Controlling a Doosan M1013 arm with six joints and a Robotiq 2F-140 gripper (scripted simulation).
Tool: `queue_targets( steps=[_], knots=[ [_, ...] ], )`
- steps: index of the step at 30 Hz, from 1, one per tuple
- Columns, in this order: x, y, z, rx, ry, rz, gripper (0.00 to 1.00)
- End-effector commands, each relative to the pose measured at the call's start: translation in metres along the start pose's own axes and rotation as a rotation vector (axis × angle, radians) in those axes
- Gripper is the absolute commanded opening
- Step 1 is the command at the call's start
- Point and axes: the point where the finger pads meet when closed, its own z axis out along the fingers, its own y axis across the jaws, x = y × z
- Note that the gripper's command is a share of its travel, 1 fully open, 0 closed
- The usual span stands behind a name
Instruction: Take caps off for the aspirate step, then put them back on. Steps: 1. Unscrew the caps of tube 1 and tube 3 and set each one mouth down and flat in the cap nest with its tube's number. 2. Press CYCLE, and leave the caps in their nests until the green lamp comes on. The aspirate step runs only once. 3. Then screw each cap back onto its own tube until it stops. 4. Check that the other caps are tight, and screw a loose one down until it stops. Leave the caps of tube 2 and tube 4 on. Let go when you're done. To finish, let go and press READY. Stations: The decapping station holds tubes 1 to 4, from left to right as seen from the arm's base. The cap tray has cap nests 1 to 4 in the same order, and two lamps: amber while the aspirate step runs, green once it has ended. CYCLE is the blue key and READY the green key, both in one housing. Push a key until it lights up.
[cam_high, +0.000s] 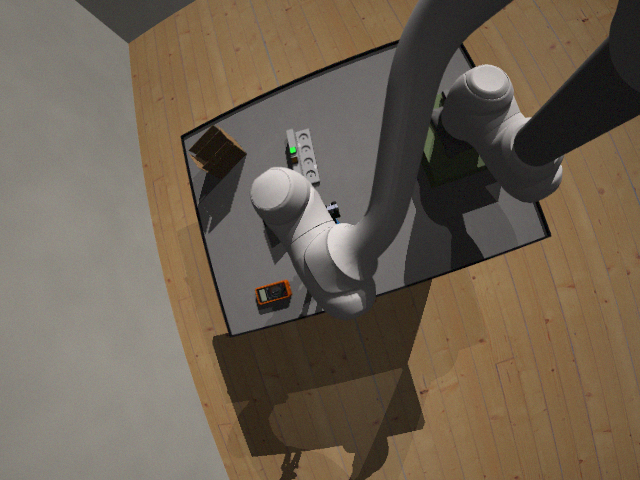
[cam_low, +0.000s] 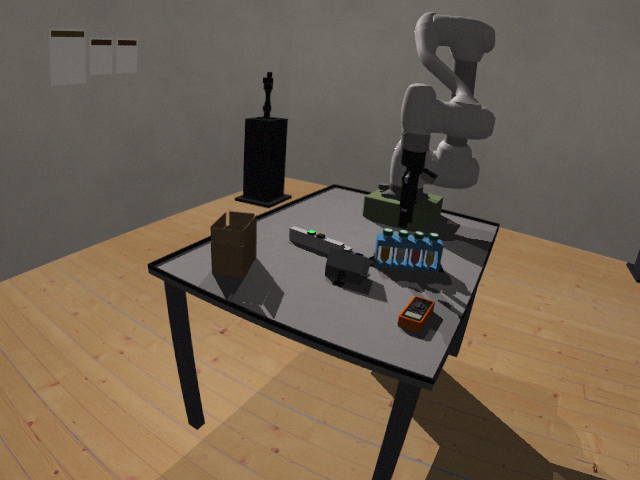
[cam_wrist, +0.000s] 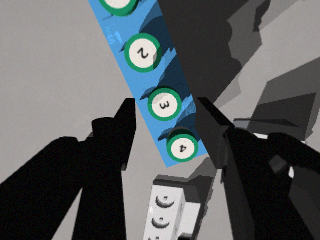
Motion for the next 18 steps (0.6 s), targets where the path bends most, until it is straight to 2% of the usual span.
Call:
queue_targets(
  steps=[1,2,4,6,10,12,18],
  knots=[
    [0.0,0.0,-0.009,-0.001,0.001,0.0,0.41],
    [0.0,0.0,-0.01,-0.001,0.001,0.0,0.41],
    [0.016,-0.006,-0.01,-0.001,0.001,-0.166,0.41],
    [0.016,-0.006,-0.01,-0.001,0.001,-0.166,0.41],
    [0.047,-0.018,-0.01,-0.001,0.0,-0.498,0.41],
    [0.049,-0.019,-0.01,-0.001,0.0,-0.617,0.41],
    [0.049,-0.019,-0.007,-0.001,0.0,-0.626,0.41]
  ],
)
